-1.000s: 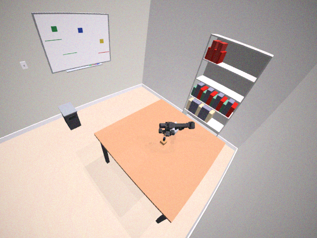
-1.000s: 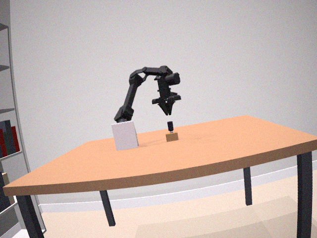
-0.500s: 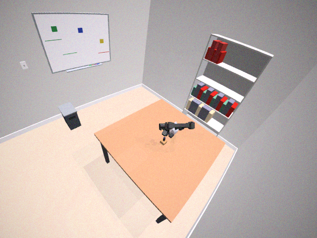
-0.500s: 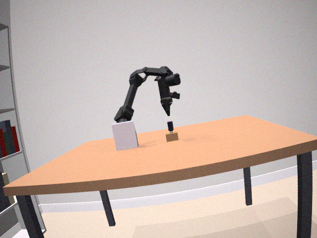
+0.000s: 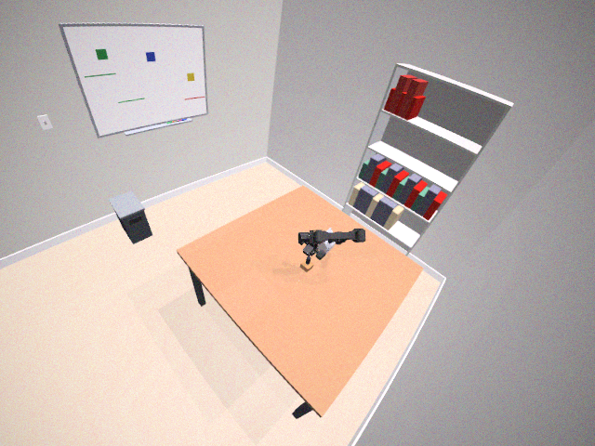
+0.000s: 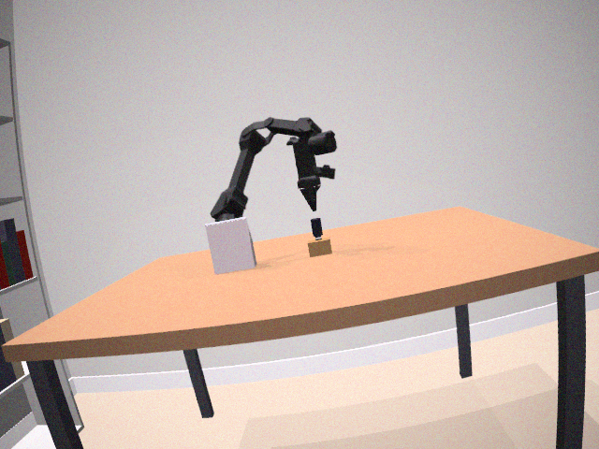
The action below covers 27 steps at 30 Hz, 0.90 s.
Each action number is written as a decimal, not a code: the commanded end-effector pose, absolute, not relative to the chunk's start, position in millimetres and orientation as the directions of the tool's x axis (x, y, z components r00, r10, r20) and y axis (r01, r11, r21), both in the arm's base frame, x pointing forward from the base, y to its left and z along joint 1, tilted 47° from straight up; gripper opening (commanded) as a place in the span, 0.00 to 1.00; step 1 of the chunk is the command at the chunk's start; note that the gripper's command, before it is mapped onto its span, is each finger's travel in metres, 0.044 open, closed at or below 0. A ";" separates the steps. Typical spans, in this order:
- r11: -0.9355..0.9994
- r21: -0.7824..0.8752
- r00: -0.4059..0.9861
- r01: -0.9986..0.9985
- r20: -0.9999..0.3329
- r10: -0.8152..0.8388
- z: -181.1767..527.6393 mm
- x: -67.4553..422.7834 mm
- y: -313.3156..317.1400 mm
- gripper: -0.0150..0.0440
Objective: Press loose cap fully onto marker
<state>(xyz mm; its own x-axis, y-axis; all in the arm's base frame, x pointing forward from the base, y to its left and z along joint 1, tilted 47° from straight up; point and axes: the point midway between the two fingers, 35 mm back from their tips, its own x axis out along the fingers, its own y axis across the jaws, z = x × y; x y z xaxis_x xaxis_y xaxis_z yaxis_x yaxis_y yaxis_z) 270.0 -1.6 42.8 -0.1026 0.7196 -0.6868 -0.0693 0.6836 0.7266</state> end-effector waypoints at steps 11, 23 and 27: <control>0.680 0.730 -0.105 -0.060 -0.682 0.723 28.7 266.2 14.1 0.25; 0.683 0.727 -0.096 -0.069 -0.687 0.721 23.1 268.1 18.6 0.25; 0.683 0.727 -0.096 -0.069 -0.687 0.721 23.1 268.1 18.6 0.25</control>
<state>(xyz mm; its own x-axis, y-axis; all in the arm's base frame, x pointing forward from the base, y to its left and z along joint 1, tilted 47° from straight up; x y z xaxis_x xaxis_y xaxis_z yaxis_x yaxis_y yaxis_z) 267.8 18.7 22.9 -0.0963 0.7207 -0.6865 -0.0676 0.6834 0.7270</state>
